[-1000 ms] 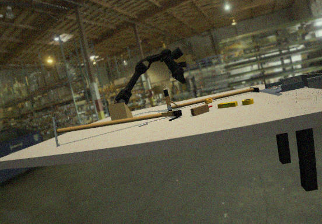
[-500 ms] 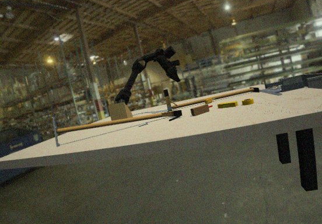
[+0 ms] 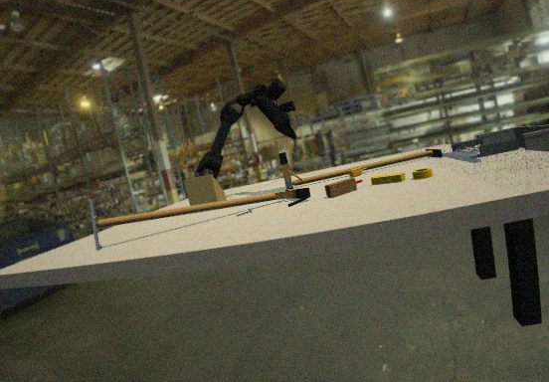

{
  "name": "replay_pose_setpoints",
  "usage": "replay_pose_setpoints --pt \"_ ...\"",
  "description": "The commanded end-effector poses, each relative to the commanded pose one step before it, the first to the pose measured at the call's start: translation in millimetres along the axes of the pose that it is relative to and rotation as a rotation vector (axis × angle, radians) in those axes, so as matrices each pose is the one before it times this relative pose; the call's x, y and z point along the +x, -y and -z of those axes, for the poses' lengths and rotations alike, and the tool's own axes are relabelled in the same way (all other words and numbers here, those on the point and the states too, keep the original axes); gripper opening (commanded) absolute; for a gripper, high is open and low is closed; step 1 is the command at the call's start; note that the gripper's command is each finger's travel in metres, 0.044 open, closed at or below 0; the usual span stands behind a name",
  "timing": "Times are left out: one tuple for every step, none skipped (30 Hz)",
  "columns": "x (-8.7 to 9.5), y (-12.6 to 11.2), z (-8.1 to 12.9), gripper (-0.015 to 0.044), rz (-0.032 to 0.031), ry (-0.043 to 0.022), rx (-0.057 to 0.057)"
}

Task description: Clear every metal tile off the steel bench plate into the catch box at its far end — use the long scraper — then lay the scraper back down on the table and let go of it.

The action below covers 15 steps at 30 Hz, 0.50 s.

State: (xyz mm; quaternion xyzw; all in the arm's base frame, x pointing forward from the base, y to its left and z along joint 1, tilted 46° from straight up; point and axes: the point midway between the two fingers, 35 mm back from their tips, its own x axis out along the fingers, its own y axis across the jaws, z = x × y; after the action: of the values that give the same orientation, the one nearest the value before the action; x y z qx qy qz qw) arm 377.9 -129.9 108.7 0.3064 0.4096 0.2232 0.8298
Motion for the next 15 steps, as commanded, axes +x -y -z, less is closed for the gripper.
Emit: replay_pose_setpoints --pt "-6.93 -0.77 6.79 0.0440 0.00171 0.01869 0.0008" --pt "-1.57 -0.12 2.04 0.0440 0.00079 0.00385 0.0015" --pt "-1.56 -0.13 2.05 0.0440 0.00080 0.00385 0.0015" --pt "-1.54 -0.13 2.06 0.0440 0.00081 0.00386 0.0015" --pt "-1.52 -0.14 2.07 0.0440 0.00081 0.00387 0.0015" --pt "-1.51 -0.15 2.08 0.0440 0.00082 0.00387 0.0015" --pt "-1.49 -0.15 2.09 0.0440 0.00083 0.00388 0.0015" --pt "-1.47 -0.16 2.10 0.0440 0.00083 0.00388 0.0015" --pt "-1.45 -0.17 2.11 0.0440 0.00084 0.00389 0.0015" --pt "-1.38 -0.24 2.19 0.0440 0.00145 0.00318 0.0002" --pt "-1.36 -0.25 2.20 0.0440 0.00146 0.00318 0.0002" --pt "-1.34 -0.25 2.21 0.0440 0.00146 0.00318 0.0002" --pt "-1.32 -0.26 2.23 0.0440 0.00147 0.00318 0.0002" --pt "-1.30 -0.26 2.23 0.0440 0.00146 0.00320 0.0003" --pt "-1.32 -0.25 2.21 0.0440 0.00114 0.00362 0.0009"
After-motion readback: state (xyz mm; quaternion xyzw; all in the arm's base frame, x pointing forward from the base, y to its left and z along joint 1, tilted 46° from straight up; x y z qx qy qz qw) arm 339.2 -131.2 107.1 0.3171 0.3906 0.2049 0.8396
